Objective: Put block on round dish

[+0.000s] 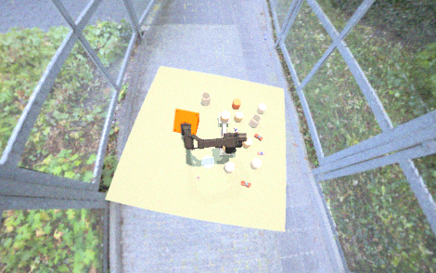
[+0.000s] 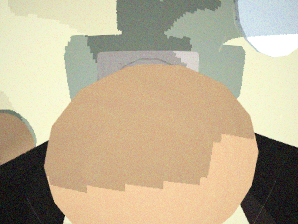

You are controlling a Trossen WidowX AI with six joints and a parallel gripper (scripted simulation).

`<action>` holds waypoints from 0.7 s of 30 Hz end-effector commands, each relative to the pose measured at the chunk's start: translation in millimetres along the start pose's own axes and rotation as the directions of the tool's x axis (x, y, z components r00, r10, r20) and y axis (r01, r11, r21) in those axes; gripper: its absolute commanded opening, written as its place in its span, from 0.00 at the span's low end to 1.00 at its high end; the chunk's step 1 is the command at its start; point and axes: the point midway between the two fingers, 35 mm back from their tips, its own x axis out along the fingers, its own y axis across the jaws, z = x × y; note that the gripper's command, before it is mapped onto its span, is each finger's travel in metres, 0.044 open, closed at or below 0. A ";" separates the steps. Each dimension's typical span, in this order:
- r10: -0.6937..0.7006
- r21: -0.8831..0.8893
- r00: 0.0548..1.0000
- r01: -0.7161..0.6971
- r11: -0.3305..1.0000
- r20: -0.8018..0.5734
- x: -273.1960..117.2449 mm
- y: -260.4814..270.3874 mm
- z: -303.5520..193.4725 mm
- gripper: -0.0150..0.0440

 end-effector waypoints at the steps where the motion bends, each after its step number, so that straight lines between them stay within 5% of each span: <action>1: 0.021 0.004 1.000 -0.021 1.000 -0.003 -10.4 2.6 -0.7 0.25; 21: 0.047 0.000 0.999 -0.047 0.999 -0.004 -36.6 2.4 -1.0 0.25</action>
